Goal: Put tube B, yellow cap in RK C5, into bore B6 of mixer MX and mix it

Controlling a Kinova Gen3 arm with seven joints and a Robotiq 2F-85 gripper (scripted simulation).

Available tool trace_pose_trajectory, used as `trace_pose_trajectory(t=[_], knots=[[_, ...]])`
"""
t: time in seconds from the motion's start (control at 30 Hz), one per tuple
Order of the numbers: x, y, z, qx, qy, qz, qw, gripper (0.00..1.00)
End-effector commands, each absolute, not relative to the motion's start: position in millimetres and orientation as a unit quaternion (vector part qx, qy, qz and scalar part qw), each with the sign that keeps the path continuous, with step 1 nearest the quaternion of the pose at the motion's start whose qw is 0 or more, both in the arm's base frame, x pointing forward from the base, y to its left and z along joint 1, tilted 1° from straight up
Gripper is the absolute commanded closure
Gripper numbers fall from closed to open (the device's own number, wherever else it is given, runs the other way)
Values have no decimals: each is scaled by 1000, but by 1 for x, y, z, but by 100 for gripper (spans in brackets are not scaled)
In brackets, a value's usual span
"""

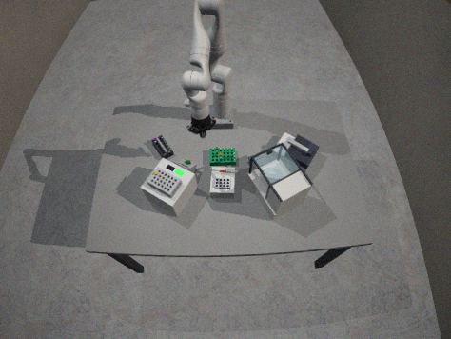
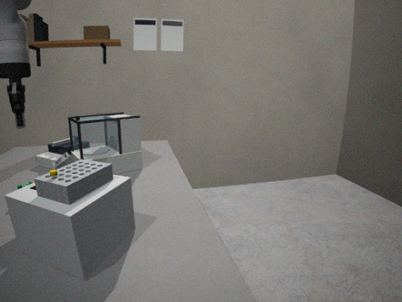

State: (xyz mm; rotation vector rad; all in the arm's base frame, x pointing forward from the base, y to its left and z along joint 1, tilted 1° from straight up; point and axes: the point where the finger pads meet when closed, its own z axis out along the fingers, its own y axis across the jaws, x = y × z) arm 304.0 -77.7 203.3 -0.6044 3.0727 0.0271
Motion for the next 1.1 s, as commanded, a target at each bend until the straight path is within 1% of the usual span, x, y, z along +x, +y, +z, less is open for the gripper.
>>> trace_pose_trajectory(t=[0.0, 0.53, 1.07], knots=[[301, -67, 213, -149, 989, 6, 3, 90], [289, -33, 242, -14, 1000, 6, 3, 90], [277, 2, 272, -14, 1000, 6, 3, 90]])
